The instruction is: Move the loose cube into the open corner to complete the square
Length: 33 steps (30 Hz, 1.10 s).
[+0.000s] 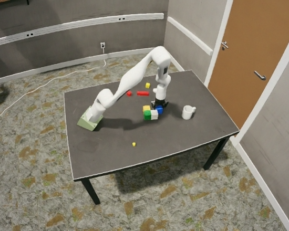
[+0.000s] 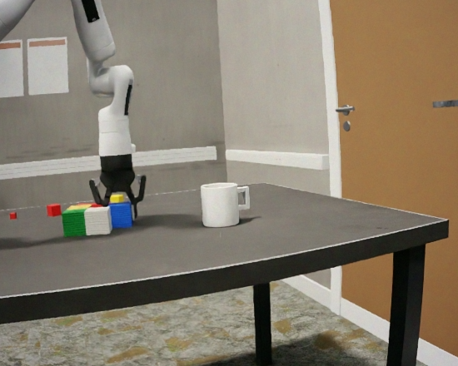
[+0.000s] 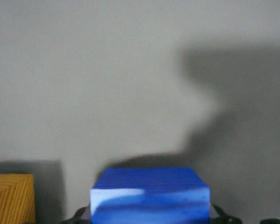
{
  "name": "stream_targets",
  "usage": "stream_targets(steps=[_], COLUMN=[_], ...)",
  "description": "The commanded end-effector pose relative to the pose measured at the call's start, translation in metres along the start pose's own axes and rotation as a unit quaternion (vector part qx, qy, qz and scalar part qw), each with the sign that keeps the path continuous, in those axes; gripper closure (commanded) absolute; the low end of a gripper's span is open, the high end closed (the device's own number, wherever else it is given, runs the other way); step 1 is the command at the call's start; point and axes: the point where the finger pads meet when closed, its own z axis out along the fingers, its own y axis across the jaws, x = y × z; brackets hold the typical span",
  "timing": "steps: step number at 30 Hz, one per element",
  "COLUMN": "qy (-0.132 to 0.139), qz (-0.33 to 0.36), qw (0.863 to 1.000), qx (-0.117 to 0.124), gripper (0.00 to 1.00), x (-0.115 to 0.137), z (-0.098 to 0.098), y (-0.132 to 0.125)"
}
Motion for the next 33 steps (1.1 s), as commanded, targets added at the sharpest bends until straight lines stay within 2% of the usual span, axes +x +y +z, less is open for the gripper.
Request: stream_targets(steps=[1, 2, 33], qy=[0.001, 0.001, 0.001], qz=[0.0, 0.0, 0.0], qw=[1.0, 1.0, 1.0], qx=[-0.001, -0.001, -0.001], gripper=[0.9, 0.17, 0.17], x=[0.0004, 0.0004, 0.0004], z=[-0.0007, -0.0007, -0.0007], y=[0.0005, 0.0005, 0.0005])
